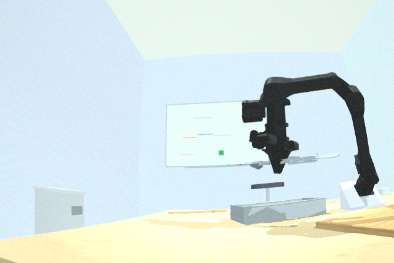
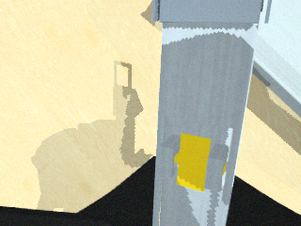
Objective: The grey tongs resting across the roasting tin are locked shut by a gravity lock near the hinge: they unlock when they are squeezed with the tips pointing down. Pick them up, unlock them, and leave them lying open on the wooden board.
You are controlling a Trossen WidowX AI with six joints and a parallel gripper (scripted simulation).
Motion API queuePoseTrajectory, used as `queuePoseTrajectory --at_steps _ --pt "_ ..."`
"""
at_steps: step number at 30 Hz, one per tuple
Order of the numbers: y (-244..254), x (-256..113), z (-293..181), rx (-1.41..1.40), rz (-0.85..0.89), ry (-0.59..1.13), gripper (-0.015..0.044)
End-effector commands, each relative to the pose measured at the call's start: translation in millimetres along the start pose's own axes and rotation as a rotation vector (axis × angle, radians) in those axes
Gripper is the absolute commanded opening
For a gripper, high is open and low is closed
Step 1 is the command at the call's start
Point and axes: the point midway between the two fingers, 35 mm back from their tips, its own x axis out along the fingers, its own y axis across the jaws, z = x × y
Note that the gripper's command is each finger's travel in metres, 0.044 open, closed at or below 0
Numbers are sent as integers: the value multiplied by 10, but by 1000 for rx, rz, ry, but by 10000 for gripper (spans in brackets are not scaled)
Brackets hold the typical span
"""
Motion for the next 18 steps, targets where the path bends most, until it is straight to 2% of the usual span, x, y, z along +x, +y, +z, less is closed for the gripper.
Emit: queuePoseTrajectory --at_steps 1,8,18 --pt "88 -39 -222 -48 10 6 -150" --pt "223 -108 -649 -143 22 11 -150" --pt "324 -73 -972 -229 1 11 -150"
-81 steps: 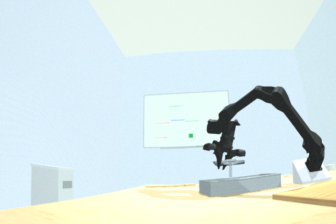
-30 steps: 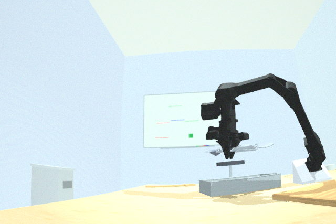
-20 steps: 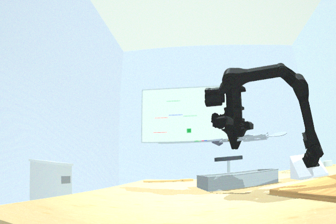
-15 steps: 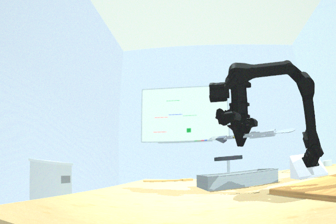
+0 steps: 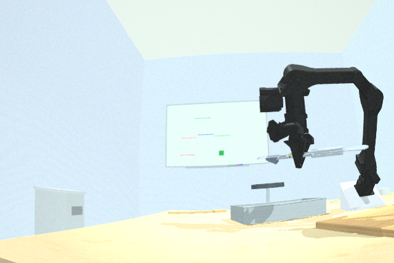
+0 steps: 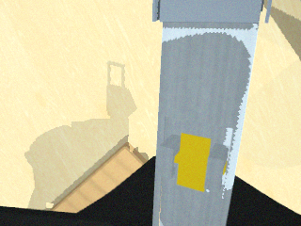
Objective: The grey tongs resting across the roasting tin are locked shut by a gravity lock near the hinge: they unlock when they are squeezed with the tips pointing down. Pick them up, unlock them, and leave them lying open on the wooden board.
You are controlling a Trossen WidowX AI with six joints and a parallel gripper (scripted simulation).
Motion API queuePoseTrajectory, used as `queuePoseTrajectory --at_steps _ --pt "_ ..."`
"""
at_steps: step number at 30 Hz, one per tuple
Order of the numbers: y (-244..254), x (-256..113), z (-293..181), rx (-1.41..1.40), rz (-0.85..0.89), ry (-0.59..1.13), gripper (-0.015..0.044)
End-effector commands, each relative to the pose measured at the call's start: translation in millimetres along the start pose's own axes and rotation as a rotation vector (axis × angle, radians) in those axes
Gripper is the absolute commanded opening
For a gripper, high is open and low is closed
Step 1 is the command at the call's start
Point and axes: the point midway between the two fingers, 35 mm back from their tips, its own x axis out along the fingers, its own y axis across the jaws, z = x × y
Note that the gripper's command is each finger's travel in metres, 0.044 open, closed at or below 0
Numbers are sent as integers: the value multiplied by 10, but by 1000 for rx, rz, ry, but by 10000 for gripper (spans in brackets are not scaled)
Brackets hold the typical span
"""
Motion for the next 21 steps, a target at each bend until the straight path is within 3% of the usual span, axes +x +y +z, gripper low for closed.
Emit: queuePoseTrajectory --at_steps 1,21 --pt "96 23 -203 -55 -16 0 -150" --pt "375 83 -1417 -401 -58 9 -150"
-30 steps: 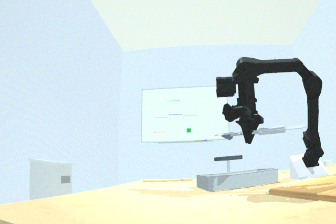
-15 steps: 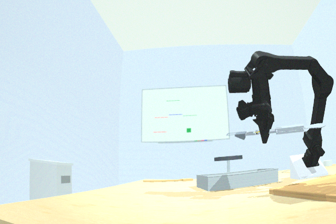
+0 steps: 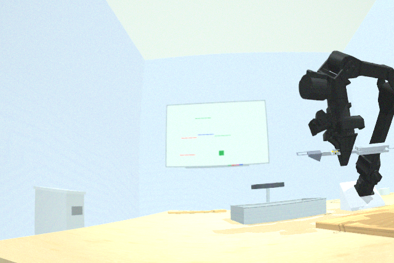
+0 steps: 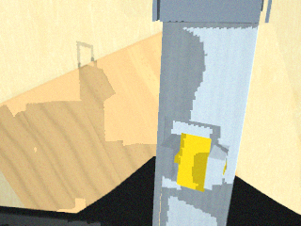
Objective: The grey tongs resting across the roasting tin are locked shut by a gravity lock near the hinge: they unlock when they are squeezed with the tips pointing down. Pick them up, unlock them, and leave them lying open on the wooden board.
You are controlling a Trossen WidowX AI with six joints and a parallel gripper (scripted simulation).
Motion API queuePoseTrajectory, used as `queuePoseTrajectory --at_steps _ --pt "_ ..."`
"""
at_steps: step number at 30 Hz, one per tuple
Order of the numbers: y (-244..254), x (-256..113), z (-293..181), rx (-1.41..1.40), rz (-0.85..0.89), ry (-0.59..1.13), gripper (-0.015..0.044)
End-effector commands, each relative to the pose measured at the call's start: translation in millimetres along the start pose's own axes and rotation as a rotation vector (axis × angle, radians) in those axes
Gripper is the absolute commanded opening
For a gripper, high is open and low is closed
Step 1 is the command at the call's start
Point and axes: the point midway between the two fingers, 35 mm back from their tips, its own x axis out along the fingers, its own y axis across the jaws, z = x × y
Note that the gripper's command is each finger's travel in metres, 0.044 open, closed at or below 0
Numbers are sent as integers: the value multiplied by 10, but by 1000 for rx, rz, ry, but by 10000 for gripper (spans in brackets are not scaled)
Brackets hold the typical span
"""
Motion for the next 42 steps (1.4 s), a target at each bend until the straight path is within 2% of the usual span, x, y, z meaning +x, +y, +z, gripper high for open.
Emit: queuePoseTrajectory --at_steps 1,24,33,42 --pt "63 -9 -191 -54 -5 -3 -150" --pt "189 -215 -1346 -416 61 2 -150" --pt "179 -242 -1365 -420 73 -10 -150" --pt "124 -409 -1314 -369 148 -129 -150"
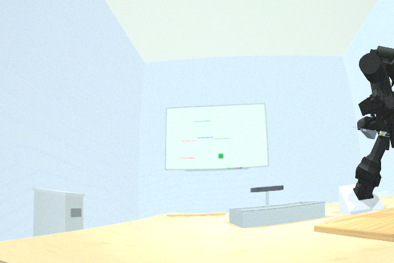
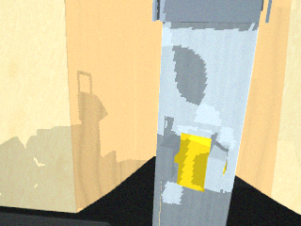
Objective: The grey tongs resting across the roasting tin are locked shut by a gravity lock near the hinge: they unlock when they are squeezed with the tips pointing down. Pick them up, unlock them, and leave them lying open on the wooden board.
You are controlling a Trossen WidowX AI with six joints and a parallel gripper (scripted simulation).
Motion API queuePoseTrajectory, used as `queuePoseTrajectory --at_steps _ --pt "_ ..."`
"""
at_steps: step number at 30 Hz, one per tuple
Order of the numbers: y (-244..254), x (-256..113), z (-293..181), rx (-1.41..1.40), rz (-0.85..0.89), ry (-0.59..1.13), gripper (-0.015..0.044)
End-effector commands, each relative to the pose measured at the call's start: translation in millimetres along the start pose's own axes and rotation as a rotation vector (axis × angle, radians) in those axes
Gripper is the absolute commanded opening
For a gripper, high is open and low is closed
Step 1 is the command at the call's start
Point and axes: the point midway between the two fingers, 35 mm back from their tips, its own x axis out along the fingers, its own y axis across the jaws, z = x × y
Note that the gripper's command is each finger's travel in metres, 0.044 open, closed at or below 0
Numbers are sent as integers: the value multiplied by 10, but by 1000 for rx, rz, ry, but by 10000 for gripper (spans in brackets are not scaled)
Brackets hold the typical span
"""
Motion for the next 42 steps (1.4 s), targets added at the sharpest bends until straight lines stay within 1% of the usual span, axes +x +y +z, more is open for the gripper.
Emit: queuePoseTrajectory --at_steps 1,23,42 --pt "-14 -74 2 21 26 -56 -150" --pt "-81 -445 -35 86 108 -438 -150" --pt "-56 -571 -158 67 99 -753 -150"
